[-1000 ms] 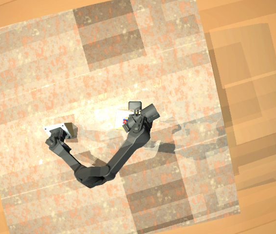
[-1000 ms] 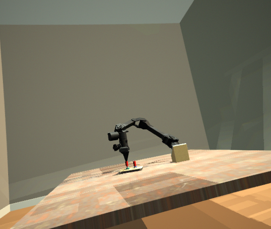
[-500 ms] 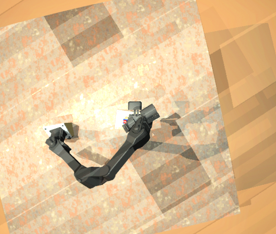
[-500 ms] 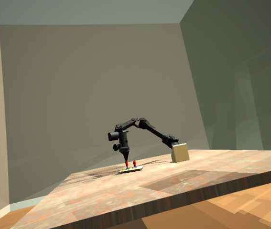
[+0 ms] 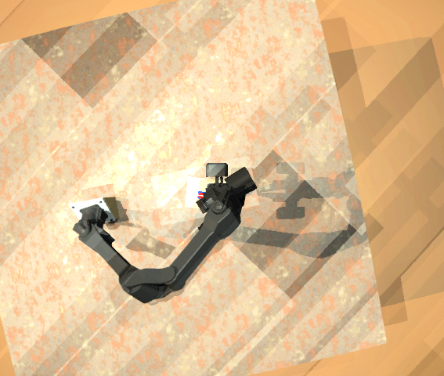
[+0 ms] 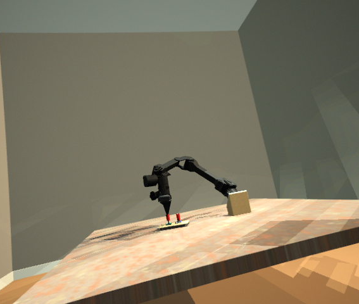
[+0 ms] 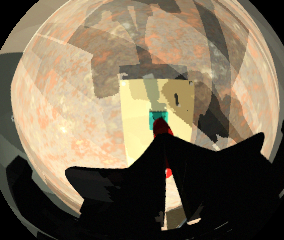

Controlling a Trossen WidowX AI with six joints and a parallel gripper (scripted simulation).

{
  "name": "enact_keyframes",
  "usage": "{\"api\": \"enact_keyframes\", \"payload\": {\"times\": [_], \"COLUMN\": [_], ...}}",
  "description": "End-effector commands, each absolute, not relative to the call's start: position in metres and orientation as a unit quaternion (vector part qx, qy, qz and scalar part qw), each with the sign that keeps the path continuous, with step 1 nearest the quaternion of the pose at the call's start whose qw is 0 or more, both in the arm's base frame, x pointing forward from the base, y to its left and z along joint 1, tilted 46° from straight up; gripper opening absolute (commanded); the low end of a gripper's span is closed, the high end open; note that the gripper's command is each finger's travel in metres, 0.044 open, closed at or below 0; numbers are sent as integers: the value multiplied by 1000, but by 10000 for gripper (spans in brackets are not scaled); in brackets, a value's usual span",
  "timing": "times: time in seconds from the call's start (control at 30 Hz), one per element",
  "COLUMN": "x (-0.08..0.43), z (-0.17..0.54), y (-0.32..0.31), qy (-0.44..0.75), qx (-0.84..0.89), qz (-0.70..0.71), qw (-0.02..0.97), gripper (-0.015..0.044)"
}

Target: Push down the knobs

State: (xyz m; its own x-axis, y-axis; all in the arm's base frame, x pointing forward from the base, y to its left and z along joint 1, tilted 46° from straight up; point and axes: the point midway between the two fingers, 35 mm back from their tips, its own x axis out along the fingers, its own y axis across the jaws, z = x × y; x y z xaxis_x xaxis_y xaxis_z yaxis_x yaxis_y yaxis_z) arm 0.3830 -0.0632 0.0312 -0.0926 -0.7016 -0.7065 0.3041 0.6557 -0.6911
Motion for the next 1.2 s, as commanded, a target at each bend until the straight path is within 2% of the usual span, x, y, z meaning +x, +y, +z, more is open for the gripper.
{"api": "enact_keyframes", "payload": {"times": [0.0,1.17], "x": [383,383], "z": [25,21], "y": [-75,-78], "qy": [632,632], "qx": [-151,-151], "qz": [-392,-392], "qw": [651,651], "gripper": [0,0]}}
